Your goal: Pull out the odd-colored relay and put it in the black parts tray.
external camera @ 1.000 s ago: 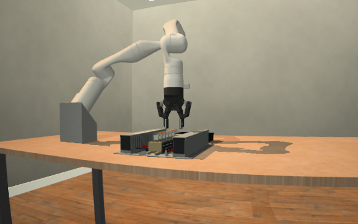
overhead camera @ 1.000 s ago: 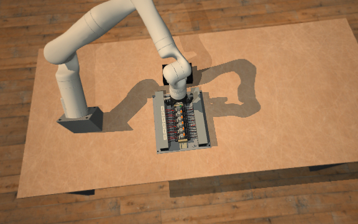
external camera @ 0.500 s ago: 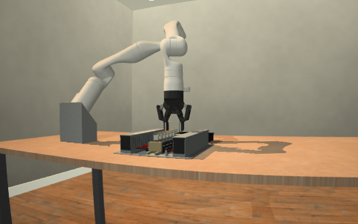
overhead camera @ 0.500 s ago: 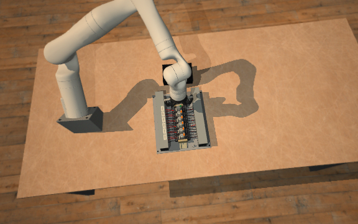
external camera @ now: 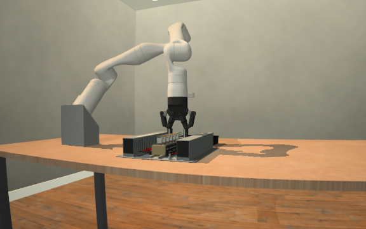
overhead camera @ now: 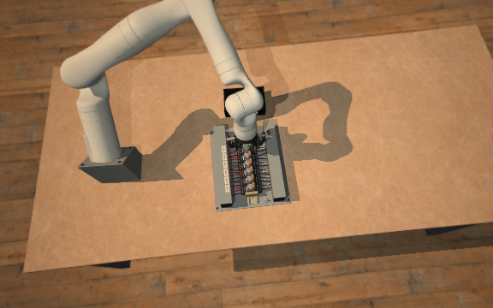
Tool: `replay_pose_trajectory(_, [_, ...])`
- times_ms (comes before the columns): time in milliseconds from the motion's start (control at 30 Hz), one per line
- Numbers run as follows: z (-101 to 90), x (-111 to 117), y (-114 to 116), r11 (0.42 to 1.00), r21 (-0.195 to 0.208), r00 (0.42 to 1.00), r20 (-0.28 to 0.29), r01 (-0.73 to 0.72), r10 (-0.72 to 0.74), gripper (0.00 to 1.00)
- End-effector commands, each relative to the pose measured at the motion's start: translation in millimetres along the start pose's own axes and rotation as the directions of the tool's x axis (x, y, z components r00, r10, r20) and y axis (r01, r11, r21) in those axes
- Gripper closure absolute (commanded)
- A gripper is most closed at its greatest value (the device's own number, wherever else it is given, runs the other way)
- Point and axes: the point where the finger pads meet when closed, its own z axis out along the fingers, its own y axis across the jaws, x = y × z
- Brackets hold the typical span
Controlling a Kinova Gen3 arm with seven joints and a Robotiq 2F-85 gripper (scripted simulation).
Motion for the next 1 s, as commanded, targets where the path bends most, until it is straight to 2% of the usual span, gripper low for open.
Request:
replay_pose_trajectory(0, [-0.2, -0.3, 0.6, 1.0, -0.002, 1.0, 0.001, 0.0, 0.0, 0.39])
replay_pose_trajectory(967, [2.2, -0.3, 0.6, 1.0, -0.002, 1.0, 0.001, 0.0, 0.0, 0.39])
